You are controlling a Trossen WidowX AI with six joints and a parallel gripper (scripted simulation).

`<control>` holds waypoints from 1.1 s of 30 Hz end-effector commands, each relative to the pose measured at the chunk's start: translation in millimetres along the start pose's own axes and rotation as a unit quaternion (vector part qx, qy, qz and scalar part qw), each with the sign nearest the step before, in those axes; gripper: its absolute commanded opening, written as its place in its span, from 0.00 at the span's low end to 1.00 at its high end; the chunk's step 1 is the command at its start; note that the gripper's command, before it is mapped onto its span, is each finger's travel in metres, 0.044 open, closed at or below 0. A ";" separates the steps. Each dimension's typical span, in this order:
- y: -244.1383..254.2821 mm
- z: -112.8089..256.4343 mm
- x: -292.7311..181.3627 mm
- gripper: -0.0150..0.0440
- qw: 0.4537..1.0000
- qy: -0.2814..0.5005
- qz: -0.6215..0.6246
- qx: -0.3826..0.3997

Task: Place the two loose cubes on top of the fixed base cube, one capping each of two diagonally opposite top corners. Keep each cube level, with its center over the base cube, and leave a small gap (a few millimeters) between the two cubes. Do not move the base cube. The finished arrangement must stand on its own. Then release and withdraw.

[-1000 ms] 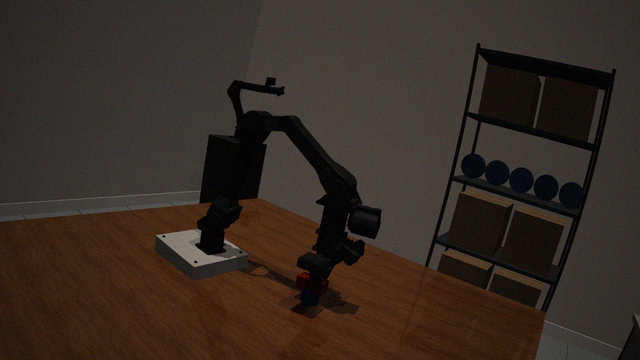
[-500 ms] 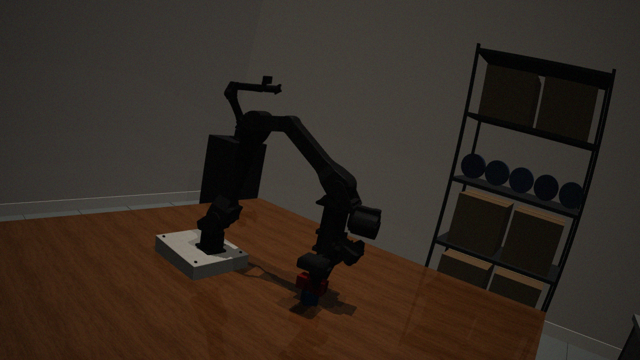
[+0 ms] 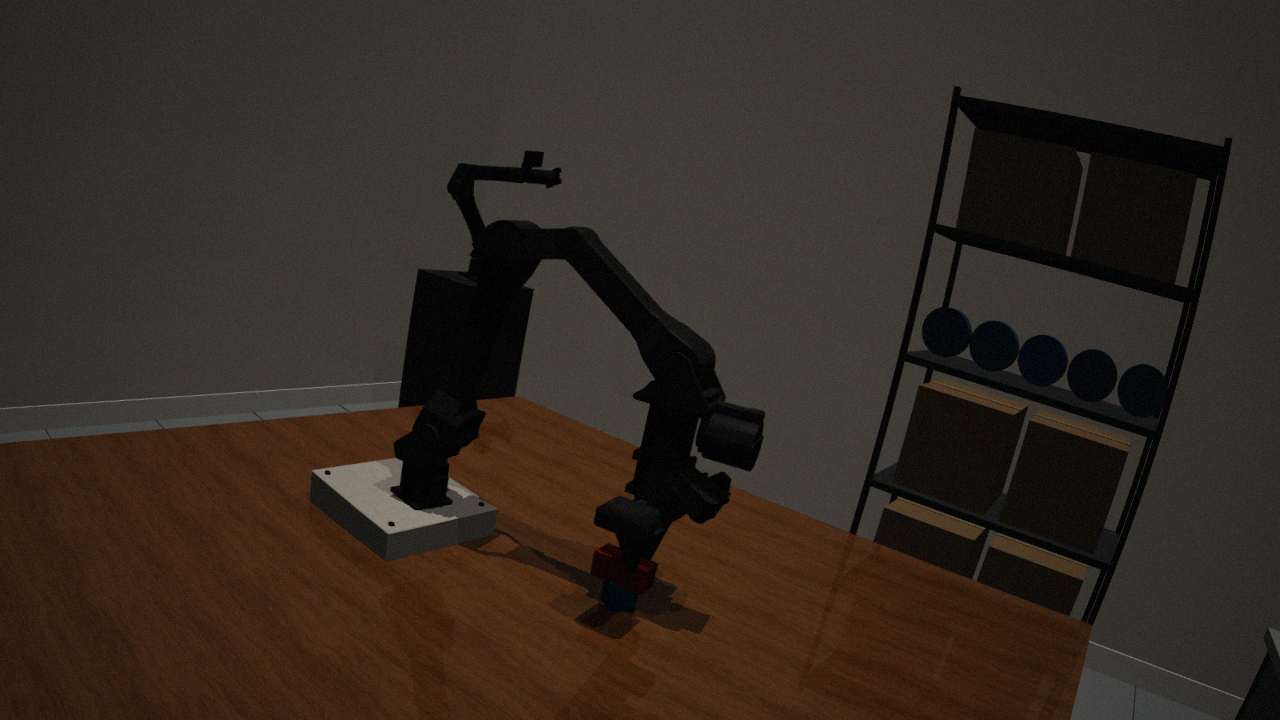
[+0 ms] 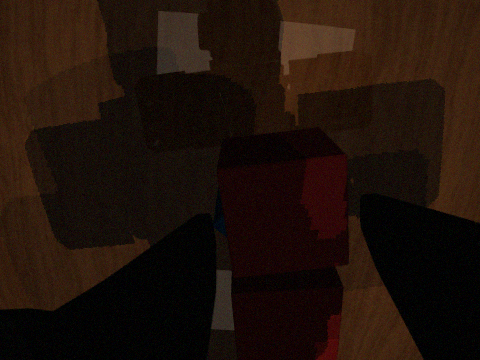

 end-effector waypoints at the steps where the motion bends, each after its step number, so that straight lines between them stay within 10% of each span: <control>1: 0.4 8.1 0.9 0.60 1.000 -0.003 0.000 0.001; 33: 0.5 54.0 0.5 0.65 1.000 -0.002 0.000 0.001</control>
Point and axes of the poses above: the point midway between the two fingers, 35 mm back from their tips, its own z axis back along the fingers, its own y axis across the jaws, x = y × z, the point moved 4 cm from there along z, back along the fingers, and after that the axes turned 11 degrees about -z, right-handed, at the moved point
